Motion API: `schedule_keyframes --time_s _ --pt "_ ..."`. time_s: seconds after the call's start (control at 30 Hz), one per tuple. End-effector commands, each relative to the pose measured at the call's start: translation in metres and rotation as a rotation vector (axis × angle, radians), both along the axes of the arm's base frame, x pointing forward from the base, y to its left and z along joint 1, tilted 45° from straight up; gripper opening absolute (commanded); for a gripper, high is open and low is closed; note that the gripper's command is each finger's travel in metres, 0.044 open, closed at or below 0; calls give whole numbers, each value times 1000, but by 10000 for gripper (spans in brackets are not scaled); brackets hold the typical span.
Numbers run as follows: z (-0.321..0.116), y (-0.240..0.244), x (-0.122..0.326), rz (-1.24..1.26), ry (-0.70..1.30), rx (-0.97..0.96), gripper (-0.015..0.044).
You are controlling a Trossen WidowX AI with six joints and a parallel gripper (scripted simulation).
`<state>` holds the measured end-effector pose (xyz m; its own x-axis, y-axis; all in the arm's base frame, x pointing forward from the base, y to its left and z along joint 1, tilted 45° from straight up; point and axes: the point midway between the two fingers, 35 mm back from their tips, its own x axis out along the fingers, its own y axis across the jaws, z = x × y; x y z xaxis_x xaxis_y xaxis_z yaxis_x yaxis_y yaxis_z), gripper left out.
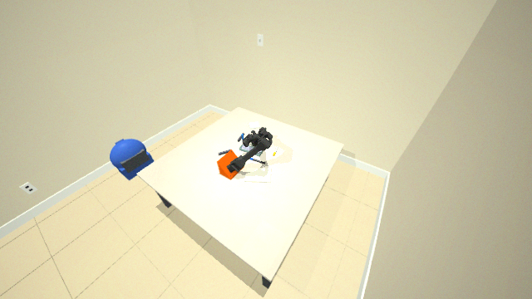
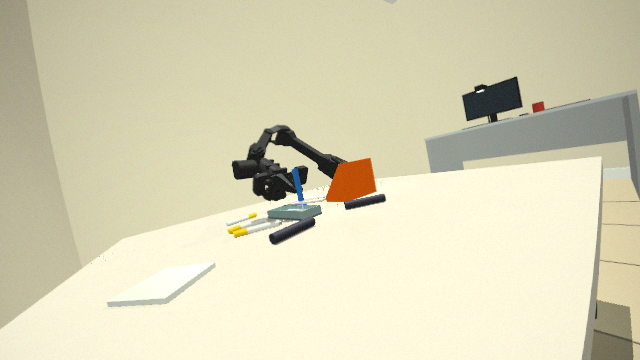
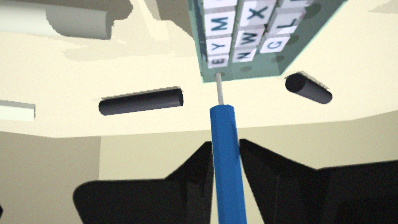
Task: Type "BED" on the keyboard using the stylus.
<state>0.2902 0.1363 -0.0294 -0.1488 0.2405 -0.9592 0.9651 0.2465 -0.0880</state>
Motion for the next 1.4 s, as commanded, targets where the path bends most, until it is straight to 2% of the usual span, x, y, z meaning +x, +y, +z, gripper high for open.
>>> schedule_keyframes --time_s 0.0,1.37 --pt "-1 -2 0 4 -2 0 81" --pt "-4 -5 1 4 -2 0 81"
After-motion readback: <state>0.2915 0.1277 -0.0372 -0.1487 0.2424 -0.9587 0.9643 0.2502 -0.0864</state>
